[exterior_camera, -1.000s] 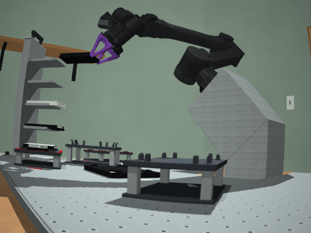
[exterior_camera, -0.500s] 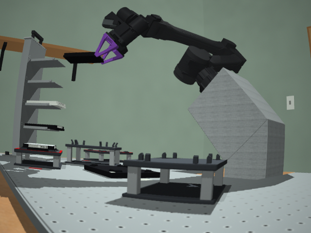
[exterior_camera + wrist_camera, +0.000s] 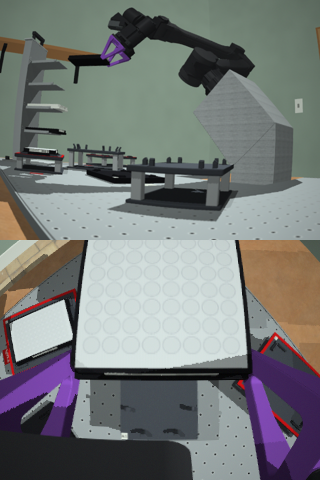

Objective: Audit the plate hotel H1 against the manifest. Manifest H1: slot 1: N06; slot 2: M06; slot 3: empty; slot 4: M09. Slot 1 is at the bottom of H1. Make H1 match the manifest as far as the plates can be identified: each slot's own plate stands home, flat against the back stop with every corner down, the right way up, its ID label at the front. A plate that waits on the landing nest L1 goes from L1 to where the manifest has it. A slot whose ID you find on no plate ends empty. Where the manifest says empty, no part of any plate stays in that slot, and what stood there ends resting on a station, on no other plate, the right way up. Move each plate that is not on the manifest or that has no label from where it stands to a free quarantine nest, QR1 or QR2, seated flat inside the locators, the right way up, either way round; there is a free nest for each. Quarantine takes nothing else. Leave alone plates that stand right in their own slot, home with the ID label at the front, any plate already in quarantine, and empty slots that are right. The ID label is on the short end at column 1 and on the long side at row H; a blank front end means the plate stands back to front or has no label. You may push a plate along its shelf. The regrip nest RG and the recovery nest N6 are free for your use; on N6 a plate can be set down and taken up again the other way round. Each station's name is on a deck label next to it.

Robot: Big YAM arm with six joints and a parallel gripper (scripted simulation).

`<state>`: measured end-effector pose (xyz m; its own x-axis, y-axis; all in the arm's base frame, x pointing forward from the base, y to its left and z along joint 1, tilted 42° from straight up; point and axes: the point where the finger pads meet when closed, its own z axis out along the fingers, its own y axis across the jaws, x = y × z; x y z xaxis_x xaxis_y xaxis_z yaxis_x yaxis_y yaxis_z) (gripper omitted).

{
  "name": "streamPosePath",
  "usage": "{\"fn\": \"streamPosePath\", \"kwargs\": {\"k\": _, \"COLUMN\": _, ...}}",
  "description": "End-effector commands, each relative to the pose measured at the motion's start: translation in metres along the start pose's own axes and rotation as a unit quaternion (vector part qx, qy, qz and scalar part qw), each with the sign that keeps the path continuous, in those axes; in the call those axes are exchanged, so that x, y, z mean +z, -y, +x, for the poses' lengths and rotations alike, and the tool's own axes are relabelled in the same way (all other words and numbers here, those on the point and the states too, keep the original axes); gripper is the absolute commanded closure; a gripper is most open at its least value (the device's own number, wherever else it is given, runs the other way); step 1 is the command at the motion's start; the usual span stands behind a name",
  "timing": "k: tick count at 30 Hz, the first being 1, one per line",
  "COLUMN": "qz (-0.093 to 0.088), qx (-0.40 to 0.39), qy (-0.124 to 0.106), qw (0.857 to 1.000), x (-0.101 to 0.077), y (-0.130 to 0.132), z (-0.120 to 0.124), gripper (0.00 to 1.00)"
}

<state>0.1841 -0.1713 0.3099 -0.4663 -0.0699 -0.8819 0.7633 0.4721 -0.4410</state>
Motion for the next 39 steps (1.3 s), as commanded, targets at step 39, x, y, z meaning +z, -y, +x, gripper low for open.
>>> {"fn": "streamPosePath", "kwargs": {"k": 39, "qz": 0.003, "qx": 0.017, "qy": 0.001, "qw": 1.0, "x": -0.02, "y": 0.0, "z": 0.038, "gripper": 0.14}}
